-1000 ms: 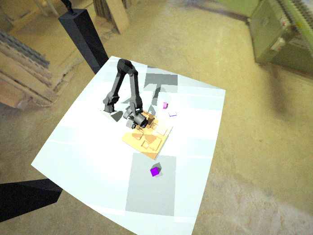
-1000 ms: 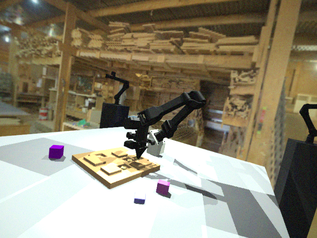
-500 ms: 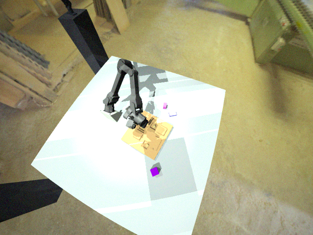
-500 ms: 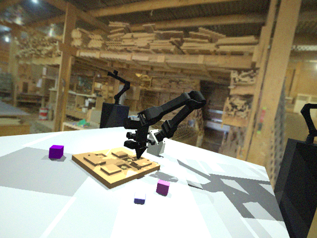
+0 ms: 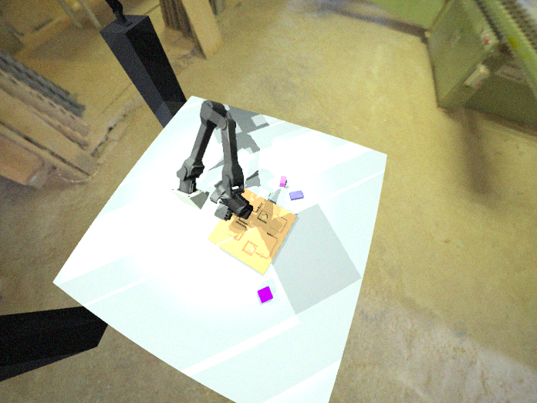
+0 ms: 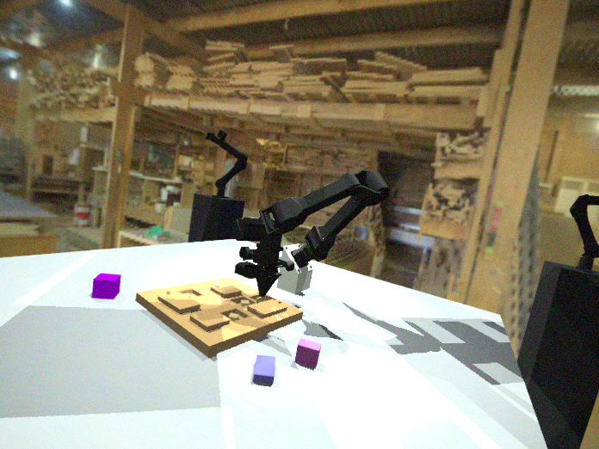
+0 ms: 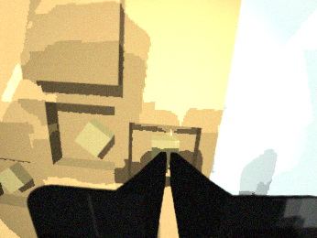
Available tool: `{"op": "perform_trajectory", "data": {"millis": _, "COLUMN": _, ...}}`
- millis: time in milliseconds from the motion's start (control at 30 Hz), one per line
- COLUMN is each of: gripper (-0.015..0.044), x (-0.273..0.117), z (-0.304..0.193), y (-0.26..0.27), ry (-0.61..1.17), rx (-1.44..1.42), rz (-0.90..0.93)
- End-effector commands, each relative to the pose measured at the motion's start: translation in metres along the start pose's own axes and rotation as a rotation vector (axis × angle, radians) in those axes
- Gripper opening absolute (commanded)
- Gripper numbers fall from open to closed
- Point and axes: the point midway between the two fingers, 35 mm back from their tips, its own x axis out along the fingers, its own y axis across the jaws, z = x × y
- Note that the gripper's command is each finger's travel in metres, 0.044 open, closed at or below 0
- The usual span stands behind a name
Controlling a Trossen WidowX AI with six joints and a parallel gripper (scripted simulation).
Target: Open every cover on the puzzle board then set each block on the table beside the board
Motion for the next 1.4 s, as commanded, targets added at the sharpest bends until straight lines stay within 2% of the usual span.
{"op": "perform_trajectory", "data": {"millis": 0, "gripper": 0.0079, "x": -0.006, "z": 0.0, "y": 0.001, "ry": -0.002, "rx": -0.002, "rz": 0.0}}
{"op": "perform_trajectory", "data": {"millis": 100, "gripper": 0.0144, "x": -0.022, "z": 0.001, "y": 0.003, "ry": -0.005, "rx": -0.005, "rz": 0.003}}
{"op": "perform_trajectory", "data": {"millis": 367, "gripper": 0.0144, "x": -0.056, "z": 0.0, "y": 0.002, "ry": -0.006, "rx": -0.012, "rz": 0.006}}
{"op": "perform_trajectory", "data": {"millis": 600, "gripper": 0.0144, "x": -0.052, "z": 0.001, "y": 0.002, "ry": -0.006, "rx": -0.012, "rz": 0.006}}
{"op": "perform_trajectory", "data": {"millis": 1033, "gripper": 0.0144, "x": -0.022, "z": 0.001, "y": 0.002, "ry": -0.005, "rx": -0.012, "rz": 0.006}}
{"op": "perform_trajectory", "data": {"millis": 1367, "gripper": 0.0144, "x": -0.021, "z": 0.001, "y": 0.002, "ry": -0.005, "rx": -0.012, "rz": 0.006}}
